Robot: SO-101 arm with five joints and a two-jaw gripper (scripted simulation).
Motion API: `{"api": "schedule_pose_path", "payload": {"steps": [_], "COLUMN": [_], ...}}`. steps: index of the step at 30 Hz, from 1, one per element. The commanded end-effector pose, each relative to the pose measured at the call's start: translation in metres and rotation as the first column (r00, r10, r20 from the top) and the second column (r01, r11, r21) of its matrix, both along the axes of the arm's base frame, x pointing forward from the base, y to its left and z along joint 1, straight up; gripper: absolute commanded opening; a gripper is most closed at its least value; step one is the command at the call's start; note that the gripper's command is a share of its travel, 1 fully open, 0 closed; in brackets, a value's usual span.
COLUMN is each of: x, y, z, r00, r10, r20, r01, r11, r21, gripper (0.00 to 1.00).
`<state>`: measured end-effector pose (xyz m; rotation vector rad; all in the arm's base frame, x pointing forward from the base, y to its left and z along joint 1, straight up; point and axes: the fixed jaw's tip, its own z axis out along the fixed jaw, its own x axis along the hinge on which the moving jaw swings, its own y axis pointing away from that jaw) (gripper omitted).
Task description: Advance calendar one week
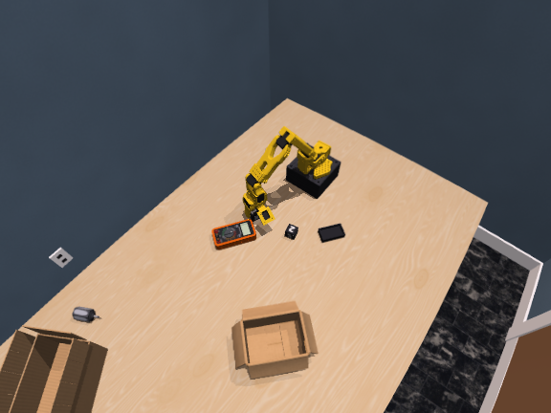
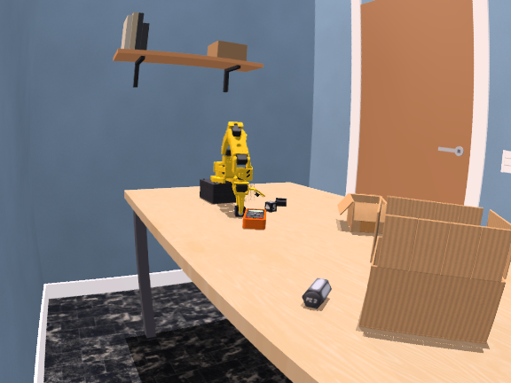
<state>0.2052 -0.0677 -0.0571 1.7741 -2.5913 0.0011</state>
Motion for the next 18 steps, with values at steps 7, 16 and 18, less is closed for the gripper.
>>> {"api": "schedule_pose_path", "payload": {"steps": [7,16,18], "x": [-0.0014,-0.0014,-0.0014], "y": [-0.0017,-0.0017,-0.0017], "z": [-0.0016,-0.0016,-0.0016], "r00": [1.0,1.0,1.0], "r10": [0.0,0.0,0.0], "r20": [-0.011,-0.011,-0.011], "r01": [0.0,0.0,0.0], "r11": [1.0,1.0,1.0], "r21": [0.005,0.005,0.005], "gripper": [0.21,0.18,0.16]}}
